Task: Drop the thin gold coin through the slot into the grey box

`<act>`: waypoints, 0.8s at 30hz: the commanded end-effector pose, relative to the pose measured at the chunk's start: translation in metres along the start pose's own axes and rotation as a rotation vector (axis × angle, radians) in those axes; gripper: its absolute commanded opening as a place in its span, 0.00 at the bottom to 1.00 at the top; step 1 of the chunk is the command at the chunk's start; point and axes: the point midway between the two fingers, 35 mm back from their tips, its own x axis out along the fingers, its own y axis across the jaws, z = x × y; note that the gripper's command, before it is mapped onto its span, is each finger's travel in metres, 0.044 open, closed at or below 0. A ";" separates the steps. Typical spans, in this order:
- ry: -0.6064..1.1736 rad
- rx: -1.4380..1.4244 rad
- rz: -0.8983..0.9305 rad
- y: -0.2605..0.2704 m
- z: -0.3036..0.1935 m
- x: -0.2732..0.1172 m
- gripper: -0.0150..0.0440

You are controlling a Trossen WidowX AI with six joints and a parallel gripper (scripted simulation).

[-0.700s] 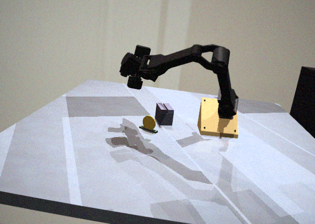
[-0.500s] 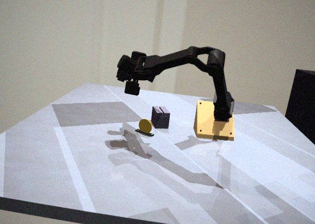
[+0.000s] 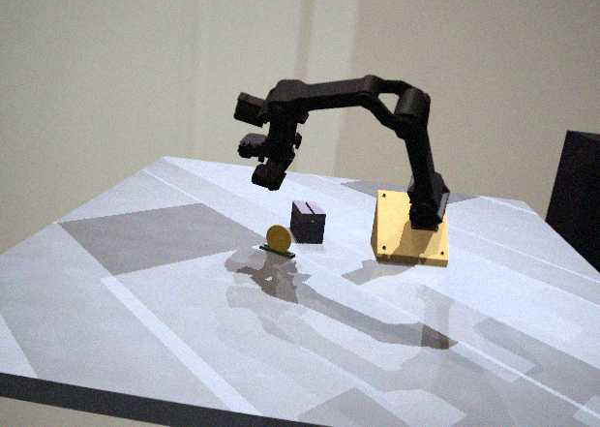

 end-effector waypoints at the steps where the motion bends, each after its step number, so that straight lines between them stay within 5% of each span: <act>1: 0.233 0.318 0.405 0.053 -0.035 -0.035 0.53; 15: 0.233 0.319 0.407 0.057 -0.032 -0.037 0.53; 24: 0.233 0.318 0.408 0.069 -0.039 -0.004 0.53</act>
